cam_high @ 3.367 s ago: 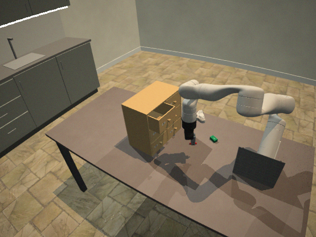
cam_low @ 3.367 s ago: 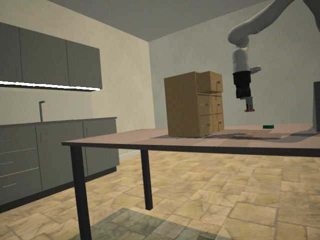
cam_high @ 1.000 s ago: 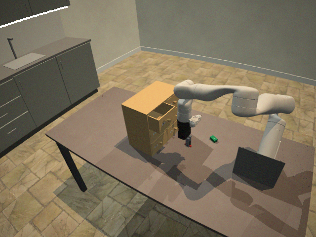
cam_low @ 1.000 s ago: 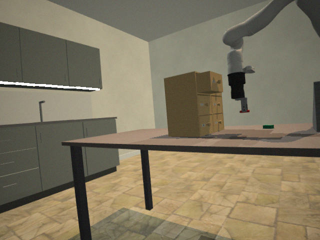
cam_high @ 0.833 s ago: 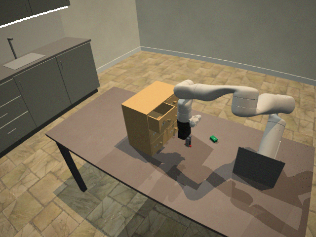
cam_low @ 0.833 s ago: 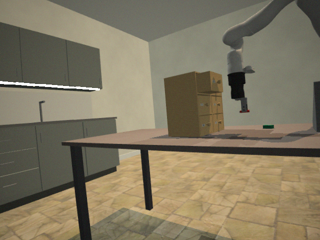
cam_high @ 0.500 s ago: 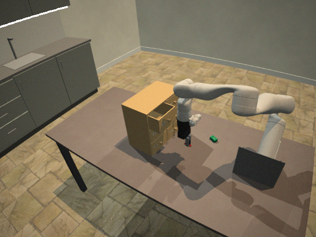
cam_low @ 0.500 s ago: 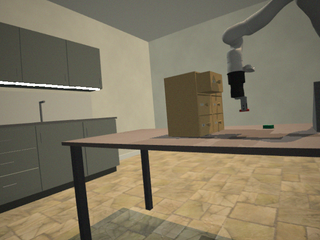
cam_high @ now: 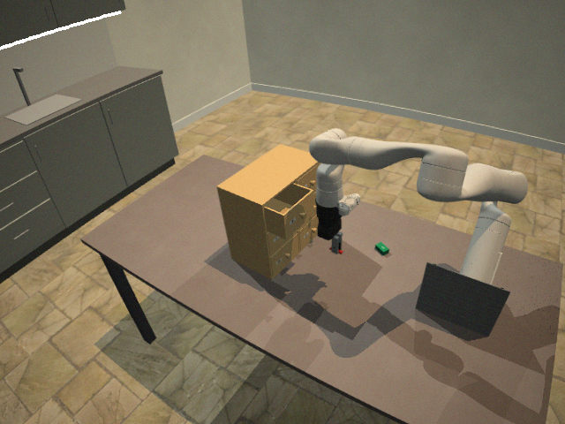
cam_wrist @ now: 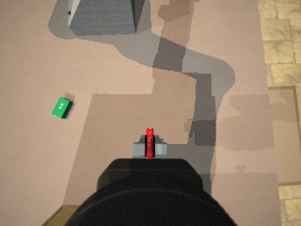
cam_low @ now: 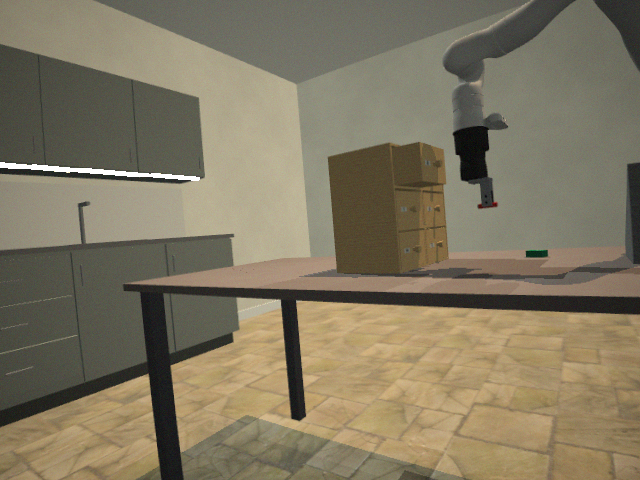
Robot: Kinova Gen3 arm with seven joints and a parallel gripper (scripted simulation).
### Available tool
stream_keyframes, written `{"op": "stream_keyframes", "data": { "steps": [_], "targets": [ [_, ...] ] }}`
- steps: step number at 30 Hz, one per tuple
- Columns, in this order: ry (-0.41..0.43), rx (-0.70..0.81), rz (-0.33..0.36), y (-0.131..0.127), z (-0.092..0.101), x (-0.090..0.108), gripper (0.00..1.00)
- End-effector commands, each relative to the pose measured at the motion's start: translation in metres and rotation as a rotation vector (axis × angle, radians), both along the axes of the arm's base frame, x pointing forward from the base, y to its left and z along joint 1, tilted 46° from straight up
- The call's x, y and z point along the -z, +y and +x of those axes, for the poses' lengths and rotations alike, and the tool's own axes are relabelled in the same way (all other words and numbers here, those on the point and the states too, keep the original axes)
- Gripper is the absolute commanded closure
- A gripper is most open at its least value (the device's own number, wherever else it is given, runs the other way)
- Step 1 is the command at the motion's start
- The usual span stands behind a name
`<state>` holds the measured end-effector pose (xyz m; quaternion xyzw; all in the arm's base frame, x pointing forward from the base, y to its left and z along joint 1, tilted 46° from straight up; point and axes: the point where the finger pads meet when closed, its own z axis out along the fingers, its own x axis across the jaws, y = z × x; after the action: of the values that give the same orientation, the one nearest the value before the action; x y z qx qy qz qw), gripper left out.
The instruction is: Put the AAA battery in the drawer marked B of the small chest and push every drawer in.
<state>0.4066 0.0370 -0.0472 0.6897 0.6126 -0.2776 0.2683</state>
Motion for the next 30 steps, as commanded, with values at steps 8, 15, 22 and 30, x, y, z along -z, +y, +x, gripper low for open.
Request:
{"op": "stream_keyframes", "data": {
  "steps": [8,15,22,30],
  "targets": [
    [-0.002,-0.005,0.001,0.039,0.003,-0.036,0.76],
    [-0.002,-0.009,0.001,0.059,0.004,-0.054,0.76],
    [-0.001,-0.011,0.001,0.084,0.005,-0.079,0.76],
    [-0.001,-0.011,0.000,0.103,0.006,-0.097,0.76]
  ]
}}
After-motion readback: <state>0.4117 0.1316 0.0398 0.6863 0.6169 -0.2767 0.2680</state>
